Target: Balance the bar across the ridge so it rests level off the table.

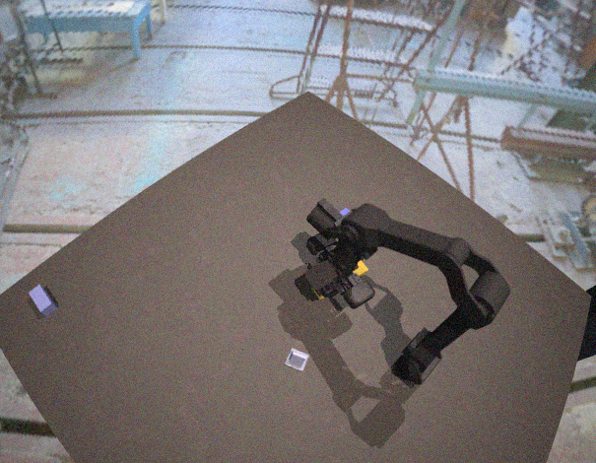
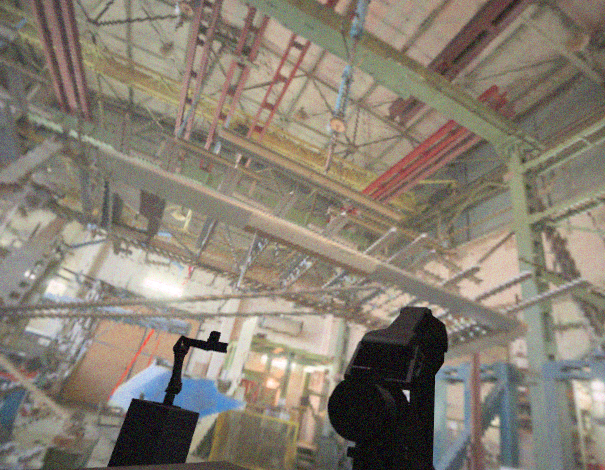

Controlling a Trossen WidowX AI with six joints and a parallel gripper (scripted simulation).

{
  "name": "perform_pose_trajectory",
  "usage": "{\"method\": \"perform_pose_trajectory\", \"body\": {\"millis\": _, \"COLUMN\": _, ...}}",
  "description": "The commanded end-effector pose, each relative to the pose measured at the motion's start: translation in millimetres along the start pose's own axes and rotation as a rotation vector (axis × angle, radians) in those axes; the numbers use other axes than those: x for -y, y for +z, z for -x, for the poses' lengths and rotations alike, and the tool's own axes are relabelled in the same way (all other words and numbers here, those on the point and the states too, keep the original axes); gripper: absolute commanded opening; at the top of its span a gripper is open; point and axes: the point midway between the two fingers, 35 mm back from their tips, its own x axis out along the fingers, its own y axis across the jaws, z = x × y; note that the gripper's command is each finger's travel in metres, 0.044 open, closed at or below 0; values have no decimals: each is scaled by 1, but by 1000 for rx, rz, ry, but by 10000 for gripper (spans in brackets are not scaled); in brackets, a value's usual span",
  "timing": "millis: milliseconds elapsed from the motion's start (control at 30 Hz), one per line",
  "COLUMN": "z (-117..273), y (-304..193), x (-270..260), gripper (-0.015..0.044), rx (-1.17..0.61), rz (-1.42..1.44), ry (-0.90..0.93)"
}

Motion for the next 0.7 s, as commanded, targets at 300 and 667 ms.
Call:
{"method": "perform_pose_trajectory", "body": {"millis": 300, "z": 37, "y": 1, "x": 2, "gripper": 0, "rx": 4, "rz": 3, "ry": -8}}
{"method": "perform_pose_trajectory", "body": {"millis": 667, "z": 66, "y": 0, "x": -2, "gripper": 0, "rx": 4, "rz": 5, "ry": -6}}
